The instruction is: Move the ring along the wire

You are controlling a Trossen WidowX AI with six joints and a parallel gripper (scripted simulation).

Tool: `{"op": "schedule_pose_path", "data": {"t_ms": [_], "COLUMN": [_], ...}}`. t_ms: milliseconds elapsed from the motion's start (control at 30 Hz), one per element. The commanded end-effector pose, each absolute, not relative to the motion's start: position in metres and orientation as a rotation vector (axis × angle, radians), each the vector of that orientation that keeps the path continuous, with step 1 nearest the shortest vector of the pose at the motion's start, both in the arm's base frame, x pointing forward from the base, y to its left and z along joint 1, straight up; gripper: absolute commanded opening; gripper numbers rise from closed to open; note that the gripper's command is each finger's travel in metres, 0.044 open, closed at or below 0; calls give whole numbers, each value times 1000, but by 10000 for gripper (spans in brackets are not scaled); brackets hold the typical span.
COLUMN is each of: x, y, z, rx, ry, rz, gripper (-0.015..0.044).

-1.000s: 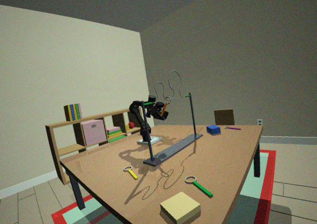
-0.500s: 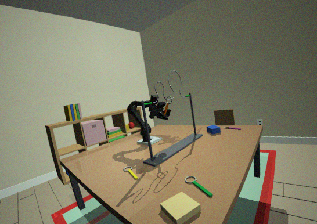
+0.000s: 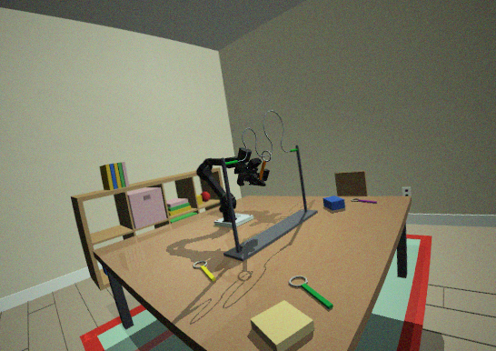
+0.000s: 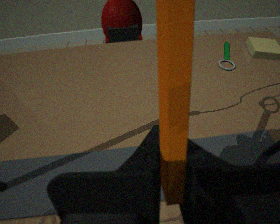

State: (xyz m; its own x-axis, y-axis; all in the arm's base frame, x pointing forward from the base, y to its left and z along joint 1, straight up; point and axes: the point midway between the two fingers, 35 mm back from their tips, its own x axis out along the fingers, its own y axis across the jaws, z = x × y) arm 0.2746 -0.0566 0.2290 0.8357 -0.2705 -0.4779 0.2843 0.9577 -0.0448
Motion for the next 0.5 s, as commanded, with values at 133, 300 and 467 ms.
{"op": "schedule_pose_path", "data": {"t_ms": [133,300,467], "x": [277,279,281], "y": [-45,-36,-24], "z": [230,230,231], "rx": [64,102,158], "ry": [498,496,493], "rz": [-289,-278,-263], "gripper": [-150,-150,-150]}}
